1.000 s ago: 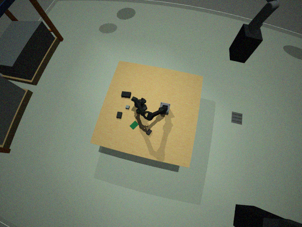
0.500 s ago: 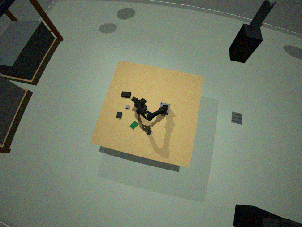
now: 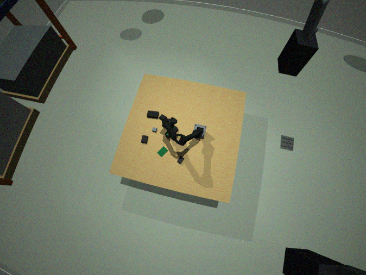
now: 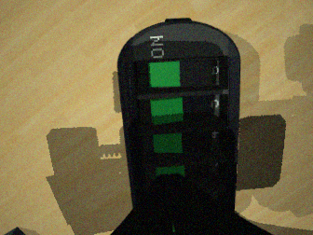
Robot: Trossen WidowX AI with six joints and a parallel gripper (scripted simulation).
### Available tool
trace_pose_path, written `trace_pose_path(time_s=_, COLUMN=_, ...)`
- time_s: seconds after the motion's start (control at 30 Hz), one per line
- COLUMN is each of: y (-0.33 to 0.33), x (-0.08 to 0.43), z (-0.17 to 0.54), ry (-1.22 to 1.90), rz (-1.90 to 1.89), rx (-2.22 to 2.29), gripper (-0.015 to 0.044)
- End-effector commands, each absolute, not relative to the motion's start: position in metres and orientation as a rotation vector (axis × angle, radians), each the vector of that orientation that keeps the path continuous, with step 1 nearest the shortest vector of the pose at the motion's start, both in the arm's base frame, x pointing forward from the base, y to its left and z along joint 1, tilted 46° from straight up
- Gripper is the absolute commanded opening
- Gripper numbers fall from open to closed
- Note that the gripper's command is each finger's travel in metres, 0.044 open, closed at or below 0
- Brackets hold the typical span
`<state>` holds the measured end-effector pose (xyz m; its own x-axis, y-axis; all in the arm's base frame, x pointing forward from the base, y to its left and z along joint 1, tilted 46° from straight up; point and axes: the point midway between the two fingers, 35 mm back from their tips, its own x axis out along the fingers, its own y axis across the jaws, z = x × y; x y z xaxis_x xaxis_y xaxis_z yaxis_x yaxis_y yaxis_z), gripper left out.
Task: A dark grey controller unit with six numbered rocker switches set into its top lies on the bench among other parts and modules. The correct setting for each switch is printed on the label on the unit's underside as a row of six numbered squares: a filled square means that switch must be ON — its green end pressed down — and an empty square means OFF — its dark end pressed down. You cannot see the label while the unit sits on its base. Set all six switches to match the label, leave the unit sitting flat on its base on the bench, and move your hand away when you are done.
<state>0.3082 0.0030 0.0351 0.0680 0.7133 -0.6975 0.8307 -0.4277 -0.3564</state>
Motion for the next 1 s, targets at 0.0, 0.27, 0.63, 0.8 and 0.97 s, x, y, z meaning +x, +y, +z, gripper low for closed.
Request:
trace_pose_path(time_s=0.0, y=0.008, x=0.311, z=0.044, ry=1.602, rz=-1.292, rx=2.176, gripper=0.0000)
trace_pose_path(time_s=0.27, y=0.044, x=0.323, z=0.082, ry=1.606, rz=-1.289, rx=2.178, gripper=0.0000)
trace_pose_path(time_s=0.63, y=0.055, x=0.324, z=0.071, ry=1.606, rz=-1.289, rx=2.178, gripper=0.0000)
trace_pose_path(time_s=0.8, y=0.061, x=0.325, z=0.066, ry=1.606, rz=-1.289, rx=2.178, gripper=0.0000)
trace_pose_path(time_s=0.97, y=0.067, x=0.325, z=0.060, ry=1.607, rz=-1.288, rx=2.179, gripper=0.0000)
